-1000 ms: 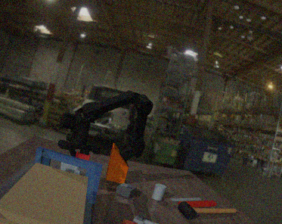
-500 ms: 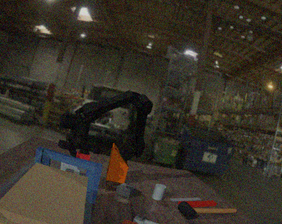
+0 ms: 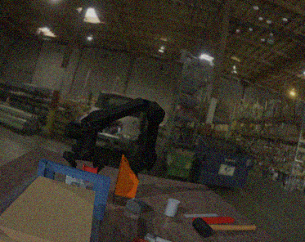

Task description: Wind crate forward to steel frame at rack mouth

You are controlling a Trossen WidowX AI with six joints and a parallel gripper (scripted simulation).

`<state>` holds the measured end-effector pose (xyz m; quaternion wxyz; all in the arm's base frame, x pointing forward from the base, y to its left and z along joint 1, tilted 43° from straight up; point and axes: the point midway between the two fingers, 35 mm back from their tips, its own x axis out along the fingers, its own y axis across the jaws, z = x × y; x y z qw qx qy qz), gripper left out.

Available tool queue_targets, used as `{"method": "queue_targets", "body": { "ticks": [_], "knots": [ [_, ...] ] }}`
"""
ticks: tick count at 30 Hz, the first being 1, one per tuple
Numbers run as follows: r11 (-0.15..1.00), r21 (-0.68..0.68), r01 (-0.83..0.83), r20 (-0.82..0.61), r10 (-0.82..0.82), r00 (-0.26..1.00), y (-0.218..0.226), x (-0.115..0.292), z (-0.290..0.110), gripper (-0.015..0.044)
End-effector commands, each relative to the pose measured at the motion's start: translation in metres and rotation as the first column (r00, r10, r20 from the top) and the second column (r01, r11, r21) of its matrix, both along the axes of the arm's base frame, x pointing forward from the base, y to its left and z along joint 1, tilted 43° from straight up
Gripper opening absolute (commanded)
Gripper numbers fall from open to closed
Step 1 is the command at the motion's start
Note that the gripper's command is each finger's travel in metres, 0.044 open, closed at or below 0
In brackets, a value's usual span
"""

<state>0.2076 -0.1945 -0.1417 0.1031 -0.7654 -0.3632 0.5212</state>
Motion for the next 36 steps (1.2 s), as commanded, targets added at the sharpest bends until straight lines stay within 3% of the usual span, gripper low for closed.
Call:
{"method": "queue_targets", "body": {
  "ticks": [1, 9, 15, 31, 36],
  "knots": [
    [1.0, -0.013, -0.011, -0.005, 0.011, 1.0, -0.015, 0.0, 0.01, 0.044],
    [0.998, -0.027, -0.055, -0.058, 0.053, 0.997, -0.08, -0.012, 0.087, 0.044],
    [0.998, -0.044, -0.039, -0.051, 0.037, 0.998, -0.088, -0.013, 0.094, 0.044],
    [0.998, -0.044, -0.039, -0.051, 0.037, 0.998, -0.088, -0.013, 0.094, 0.002],
    [0.998, -0.044, -0.039, -0.051, 0.037, 0.998, -0.088, -0.013, 0.094, 0.0]
  ]
}}
